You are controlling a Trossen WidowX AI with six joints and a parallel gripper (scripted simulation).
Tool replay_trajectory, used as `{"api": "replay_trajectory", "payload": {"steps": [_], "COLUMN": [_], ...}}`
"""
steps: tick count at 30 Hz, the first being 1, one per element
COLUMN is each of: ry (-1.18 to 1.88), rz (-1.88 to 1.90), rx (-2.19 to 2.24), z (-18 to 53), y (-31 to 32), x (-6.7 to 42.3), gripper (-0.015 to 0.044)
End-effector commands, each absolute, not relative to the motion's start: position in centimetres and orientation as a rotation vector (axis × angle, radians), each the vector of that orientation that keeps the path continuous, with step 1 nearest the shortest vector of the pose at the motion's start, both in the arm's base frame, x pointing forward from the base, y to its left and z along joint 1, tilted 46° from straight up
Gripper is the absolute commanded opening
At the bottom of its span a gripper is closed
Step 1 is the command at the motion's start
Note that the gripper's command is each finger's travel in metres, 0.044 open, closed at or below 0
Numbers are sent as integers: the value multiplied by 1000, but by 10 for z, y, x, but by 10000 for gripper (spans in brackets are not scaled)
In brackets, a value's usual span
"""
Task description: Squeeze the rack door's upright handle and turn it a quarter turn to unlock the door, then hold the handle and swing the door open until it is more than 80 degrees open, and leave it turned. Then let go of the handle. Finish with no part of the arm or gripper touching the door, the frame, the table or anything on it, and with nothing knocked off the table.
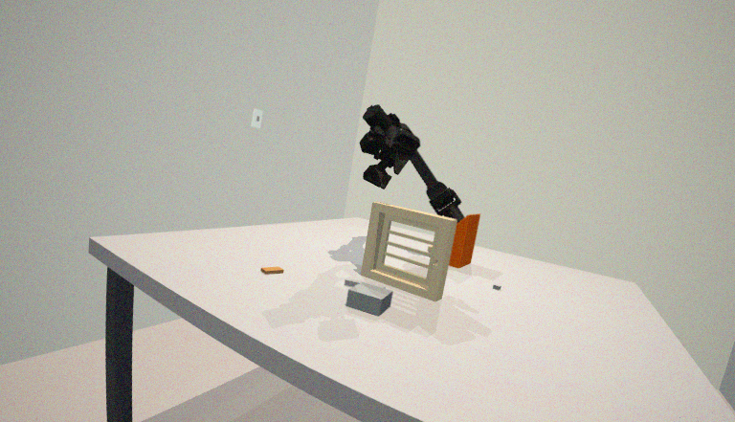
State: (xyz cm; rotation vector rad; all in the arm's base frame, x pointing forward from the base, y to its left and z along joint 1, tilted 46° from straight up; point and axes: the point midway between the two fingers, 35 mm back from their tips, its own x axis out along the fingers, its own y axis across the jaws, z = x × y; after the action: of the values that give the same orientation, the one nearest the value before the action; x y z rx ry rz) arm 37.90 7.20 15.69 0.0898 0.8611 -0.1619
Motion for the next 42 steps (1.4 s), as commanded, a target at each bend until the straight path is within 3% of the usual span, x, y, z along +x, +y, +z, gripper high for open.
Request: {"api": "replay_trajectory", "payload": {"steps": [1,42], "ry": [938,1421], "rz": [-192,-553], "rx": [65,-558], "z": [140,29], "y": [80,144], "x": [378,328], "gripper": [280,280]}}
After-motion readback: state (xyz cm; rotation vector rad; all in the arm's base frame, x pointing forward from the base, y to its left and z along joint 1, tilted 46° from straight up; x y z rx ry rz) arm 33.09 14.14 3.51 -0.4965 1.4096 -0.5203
